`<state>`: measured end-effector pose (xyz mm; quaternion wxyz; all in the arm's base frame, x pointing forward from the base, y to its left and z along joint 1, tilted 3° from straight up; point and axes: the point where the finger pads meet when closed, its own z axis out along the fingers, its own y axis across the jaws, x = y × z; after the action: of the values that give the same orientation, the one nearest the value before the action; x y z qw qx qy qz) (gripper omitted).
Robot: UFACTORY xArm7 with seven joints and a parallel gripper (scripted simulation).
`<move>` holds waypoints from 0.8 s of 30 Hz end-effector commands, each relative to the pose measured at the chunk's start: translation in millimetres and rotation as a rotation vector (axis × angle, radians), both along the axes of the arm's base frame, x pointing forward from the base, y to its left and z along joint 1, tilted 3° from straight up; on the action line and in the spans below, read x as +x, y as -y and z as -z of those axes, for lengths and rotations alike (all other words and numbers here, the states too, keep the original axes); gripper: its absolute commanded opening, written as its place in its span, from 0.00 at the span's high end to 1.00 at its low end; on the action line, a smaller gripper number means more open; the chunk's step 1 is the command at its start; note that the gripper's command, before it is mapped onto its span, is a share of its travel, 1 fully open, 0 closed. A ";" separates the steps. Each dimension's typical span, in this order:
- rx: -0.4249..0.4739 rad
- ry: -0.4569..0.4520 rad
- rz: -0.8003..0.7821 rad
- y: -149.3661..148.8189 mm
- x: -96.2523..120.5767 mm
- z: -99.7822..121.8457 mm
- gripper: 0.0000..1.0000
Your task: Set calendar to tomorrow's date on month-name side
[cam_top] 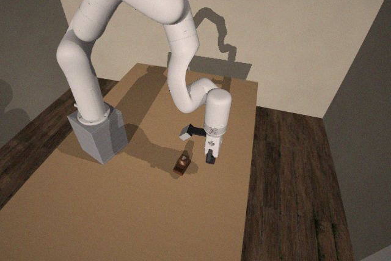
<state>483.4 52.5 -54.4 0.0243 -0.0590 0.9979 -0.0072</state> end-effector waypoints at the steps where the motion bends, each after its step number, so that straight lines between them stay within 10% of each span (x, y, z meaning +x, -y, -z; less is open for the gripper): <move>1: 0.001 0.004 0.005 -0.7 1.5 -1.7 0.71; 24: 0.041 0.003 0.804 -54.3 -48.6 5.0 0.71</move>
<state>441.5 99.4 -60.0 0.0214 0.2737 0.9615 0.0094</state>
